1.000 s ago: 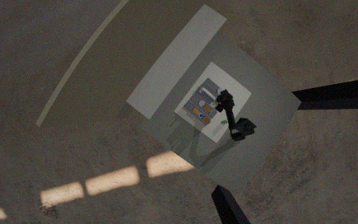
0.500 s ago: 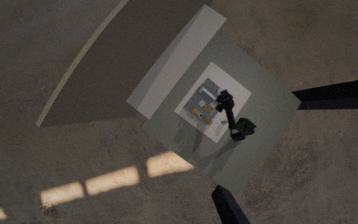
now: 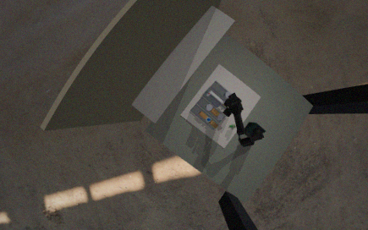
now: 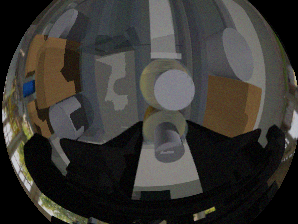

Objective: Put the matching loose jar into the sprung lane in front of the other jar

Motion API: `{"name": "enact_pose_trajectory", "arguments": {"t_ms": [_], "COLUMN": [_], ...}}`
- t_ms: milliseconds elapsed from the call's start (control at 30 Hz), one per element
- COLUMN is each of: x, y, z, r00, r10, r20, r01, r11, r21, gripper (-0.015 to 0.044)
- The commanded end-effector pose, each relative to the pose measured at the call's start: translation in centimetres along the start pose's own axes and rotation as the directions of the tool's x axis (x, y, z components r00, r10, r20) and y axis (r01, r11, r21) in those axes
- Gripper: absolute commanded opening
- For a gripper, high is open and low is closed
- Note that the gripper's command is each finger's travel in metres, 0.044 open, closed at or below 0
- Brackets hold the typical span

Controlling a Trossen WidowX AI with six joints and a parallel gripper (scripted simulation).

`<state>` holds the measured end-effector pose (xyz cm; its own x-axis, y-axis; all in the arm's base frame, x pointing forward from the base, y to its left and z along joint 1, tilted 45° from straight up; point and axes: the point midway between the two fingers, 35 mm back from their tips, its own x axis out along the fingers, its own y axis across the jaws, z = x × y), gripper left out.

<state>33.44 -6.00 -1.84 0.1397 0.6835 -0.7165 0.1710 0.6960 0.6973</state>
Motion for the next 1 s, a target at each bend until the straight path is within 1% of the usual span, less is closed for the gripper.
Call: {"name": "enact_pose_trajectory", "arguments": {"t_ms": [0, 967], "x": [0.0, 0.01], "y": [0.13, 0.04], "z": [0.1, -0.52], "r00": [1.0, 1.0], "r10": [0.005, 0.005], "r20": [0.008, 0.007], "r01": [-0.005, -0.005], "r11": [1.0, 1.0], "r21": [-0.006, -0.006], "gripper": [0.0, 0.0]}}
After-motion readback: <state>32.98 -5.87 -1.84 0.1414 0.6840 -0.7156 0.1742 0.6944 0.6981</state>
